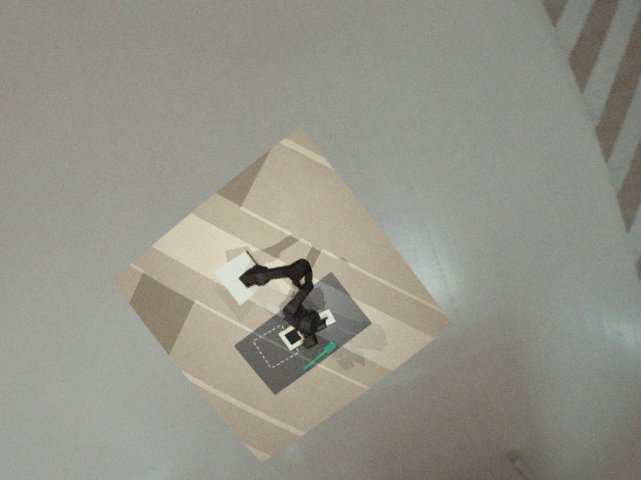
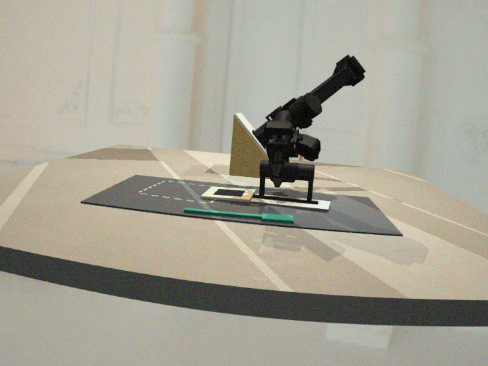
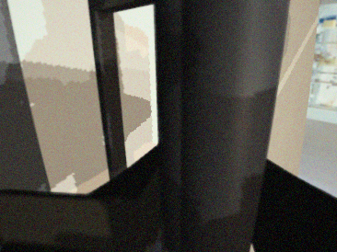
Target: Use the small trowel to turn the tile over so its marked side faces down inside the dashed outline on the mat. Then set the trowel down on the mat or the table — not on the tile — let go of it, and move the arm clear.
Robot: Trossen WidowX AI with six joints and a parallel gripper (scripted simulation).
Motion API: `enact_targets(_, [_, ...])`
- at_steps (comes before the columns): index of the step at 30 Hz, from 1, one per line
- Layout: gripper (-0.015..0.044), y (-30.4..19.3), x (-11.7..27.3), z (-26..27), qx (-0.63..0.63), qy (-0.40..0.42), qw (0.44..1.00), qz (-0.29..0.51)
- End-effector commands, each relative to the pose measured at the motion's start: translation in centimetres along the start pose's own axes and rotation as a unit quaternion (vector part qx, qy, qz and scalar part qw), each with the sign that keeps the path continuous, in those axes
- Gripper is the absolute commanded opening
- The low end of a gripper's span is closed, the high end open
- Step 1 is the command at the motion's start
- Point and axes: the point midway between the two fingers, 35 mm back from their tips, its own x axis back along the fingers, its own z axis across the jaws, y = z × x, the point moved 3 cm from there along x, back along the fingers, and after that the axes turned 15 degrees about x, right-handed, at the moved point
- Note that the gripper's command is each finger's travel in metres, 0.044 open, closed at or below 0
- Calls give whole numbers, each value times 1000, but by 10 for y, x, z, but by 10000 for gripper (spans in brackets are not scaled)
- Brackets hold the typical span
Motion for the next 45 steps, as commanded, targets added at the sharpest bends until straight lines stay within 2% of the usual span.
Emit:
enact_targets(1, [0, -1, 8, -16, 21, -12, 1000, 20])
enact_targets(24, [0, -52, 40, -39, 26, -11, 999, 24])
enact_targets(45, [0, -98, 40, -28, 27, -11, 999, 25])
